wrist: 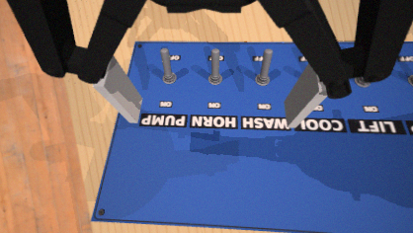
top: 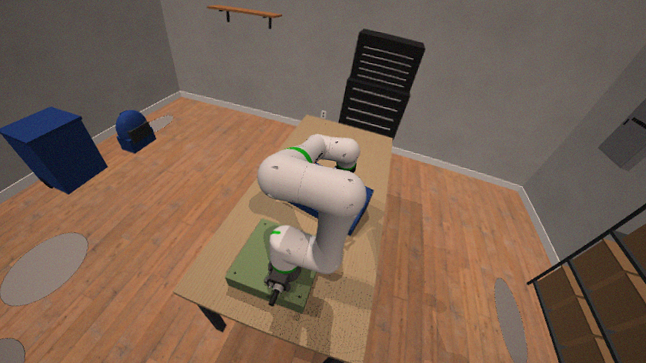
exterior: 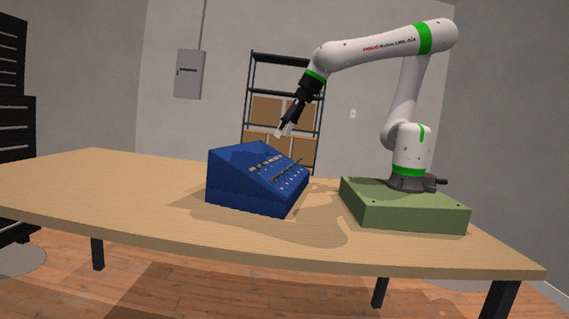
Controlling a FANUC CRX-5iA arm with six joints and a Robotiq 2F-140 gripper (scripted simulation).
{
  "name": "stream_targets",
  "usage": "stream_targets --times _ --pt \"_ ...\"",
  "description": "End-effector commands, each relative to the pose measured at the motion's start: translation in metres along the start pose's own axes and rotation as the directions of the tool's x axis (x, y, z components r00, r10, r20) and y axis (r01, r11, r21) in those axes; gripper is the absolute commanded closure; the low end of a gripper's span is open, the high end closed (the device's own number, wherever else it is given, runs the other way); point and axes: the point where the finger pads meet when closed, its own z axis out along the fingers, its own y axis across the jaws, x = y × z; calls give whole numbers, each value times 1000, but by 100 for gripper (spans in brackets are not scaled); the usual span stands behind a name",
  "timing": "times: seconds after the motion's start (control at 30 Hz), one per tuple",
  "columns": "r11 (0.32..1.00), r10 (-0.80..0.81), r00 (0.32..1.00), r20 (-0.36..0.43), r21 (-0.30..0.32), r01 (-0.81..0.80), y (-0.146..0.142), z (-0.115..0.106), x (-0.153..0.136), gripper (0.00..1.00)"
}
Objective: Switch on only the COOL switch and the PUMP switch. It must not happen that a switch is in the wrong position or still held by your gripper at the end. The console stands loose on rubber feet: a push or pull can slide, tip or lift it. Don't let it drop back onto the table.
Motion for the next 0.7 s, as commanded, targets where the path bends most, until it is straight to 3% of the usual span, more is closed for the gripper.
stream_targets --times 0.0,0.67 --pt "1000 0 1000 0 0 0 0 0 0 0" --pt "1000 0 1000 0 0 0 12 0 0 0"
